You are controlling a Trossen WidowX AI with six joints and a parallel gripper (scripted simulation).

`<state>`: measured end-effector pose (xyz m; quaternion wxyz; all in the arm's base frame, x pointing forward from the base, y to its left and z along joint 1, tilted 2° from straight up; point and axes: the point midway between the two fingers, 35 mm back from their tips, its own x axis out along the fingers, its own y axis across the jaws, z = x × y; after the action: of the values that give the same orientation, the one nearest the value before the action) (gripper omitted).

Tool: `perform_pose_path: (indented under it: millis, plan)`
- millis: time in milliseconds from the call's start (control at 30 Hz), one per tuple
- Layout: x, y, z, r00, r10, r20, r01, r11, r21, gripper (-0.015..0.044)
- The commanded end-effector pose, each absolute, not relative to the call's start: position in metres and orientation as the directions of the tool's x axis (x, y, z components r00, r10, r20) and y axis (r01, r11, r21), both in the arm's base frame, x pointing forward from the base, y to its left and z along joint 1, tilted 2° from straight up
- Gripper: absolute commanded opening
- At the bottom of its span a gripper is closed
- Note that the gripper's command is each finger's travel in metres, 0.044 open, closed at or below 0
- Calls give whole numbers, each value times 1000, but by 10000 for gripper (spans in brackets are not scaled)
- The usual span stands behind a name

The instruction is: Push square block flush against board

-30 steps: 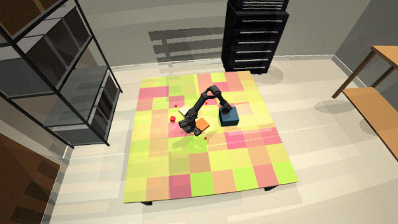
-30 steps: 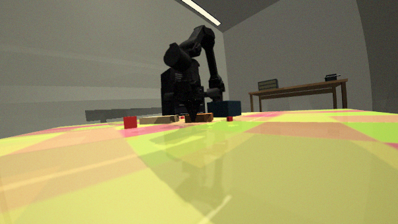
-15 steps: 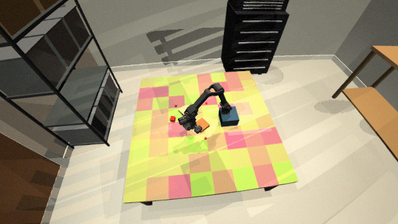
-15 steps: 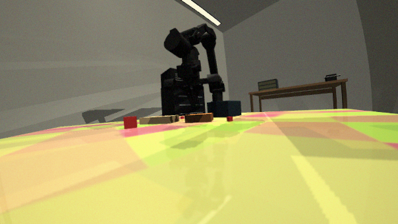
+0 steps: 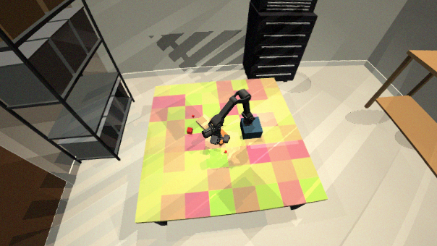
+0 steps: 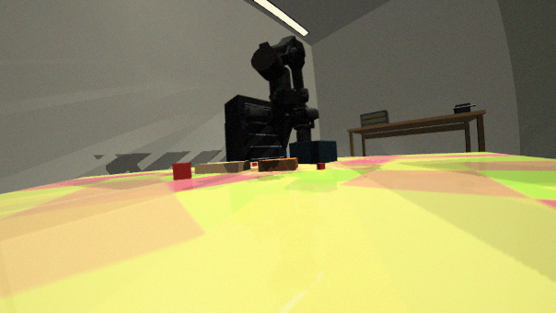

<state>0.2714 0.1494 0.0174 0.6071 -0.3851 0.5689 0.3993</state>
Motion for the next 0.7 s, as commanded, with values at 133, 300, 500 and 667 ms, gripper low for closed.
perform_pose_path:
  millis: [133, 300, 500, 667]
  plan:
    - [246, 150, 19, 37, 46, -998, -994, 109, -32, 0]
    - [231, 150, 18, 34, 45, -998, -997, -63, -37, 0]
    - [212, 148, 17, 31, 44, -999, -963, -267, -42, 0]
    - [197, 146, 15, 29, 43, -999, -903, -428, -45, 0]
